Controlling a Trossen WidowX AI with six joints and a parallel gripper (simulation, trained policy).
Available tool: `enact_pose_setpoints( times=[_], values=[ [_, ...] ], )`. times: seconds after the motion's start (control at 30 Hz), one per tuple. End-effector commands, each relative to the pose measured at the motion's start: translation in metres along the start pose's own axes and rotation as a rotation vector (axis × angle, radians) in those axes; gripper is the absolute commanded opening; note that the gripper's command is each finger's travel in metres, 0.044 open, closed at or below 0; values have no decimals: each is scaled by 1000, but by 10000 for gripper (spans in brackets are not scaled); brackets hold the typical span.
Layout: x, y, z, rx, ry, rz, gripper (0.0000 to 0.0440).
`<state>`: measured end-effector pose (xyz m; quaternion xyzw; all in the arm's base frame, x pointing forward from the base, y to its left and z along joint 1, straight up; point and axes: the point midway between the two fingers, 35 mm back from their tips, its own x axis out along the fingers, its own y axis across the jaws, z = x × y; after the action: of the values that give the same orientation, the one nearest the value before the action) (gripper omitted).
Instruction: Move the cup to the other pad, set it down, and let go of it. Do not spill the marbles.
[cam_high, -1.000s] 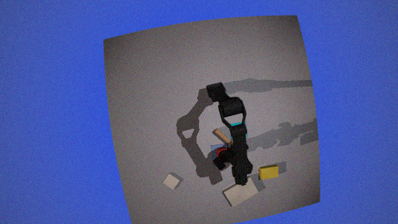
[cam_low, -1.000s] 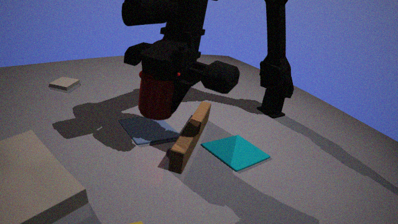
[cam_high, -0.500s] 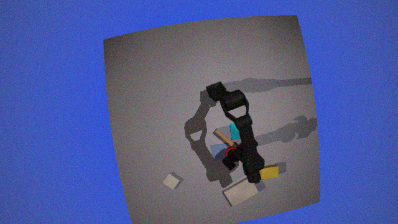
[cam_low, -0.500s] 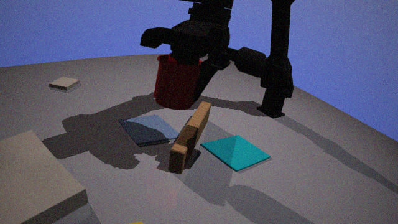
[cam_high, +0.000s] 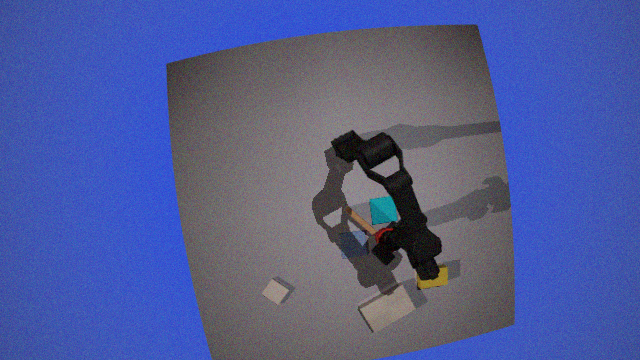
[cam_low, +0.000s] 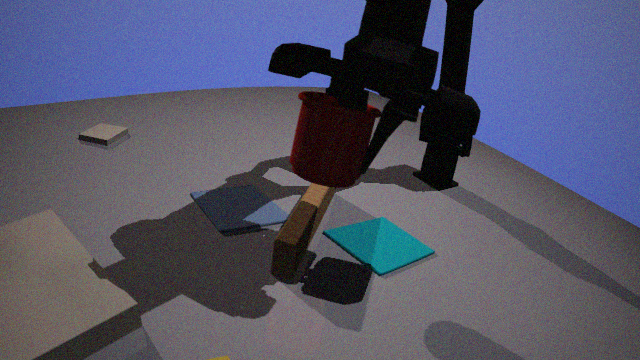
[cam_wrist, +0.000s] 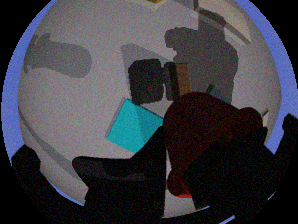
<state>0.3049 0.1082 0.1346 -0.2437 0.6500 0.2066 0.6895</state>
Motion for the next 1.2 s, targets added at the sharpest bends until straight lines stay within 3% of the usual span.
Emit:
enact_pose_setpoints(
  times=[0.0,1.17],
  values=[
    [0,8,-1,-4,-11,2,0],
    [60,57,-38,31,-26,-18,3]
  ],
)
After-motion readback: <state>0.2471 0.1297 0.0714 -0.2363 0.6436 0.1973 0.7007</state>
